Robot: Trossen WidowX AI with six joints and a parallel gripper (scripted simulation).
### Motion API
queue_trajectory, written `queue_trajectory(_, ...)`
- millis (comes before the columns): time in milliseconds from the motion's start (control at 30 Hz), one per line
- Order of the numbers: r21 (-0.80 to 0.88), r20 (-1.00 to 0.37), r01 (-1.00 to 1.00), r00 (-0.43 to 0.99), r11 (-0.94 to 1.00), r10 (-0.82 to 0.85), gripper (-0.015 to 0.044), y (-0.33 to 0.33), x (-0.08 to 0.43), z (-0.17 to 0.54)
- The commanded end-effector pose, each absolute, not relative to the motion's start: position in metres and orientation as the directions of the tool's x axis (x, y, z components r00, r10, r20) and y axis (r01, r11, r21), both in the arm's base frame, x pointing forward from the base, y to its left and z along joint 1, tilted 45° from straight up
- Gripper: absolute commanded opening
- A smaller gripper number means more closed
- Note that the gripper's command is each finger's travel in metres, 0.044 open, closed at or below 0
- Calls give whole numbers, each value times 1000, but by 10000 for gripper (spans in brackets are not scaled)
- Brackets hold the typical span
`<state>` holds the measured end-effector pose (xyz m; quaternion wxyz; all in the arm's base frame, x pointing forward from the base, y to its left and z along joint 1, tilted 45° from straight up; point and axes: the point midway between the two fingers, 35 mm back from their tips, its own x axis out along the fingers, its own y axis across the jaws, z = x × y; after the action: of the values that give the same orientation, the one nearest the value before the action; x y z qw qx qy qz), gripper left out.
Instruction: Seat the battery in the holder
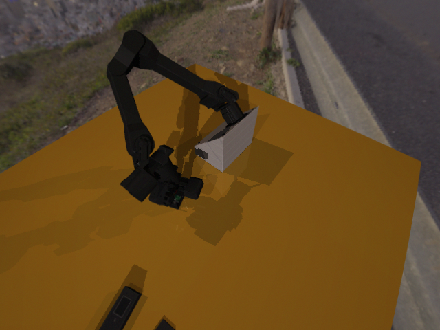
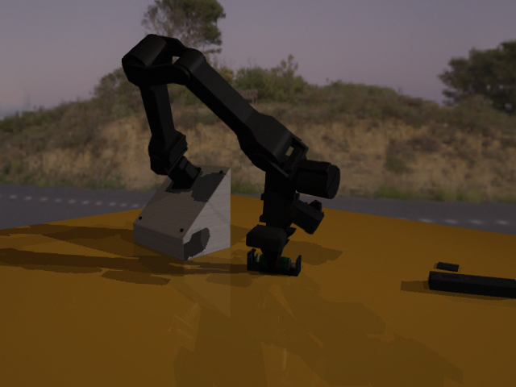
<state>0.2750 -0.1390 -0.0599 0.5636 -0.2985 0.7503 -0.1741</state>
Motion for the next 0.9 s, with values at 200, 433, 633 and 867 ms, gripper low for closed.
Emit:
queue_trajectory(200, -597, -745, -251, -177, 762, -643, 83, -140, 268, -58)
queue_trajectory(433, -597, -746, -252, -176, 762, -643, 83, -140, 267, -58)
queue_trajectory(633, -598, -746, -252, -174, 761, -643, 83, -140, 267, -58)
queue_trajectory(867, -598, -746, -253, -173, 761, -643, 184, -140, 267, -58)
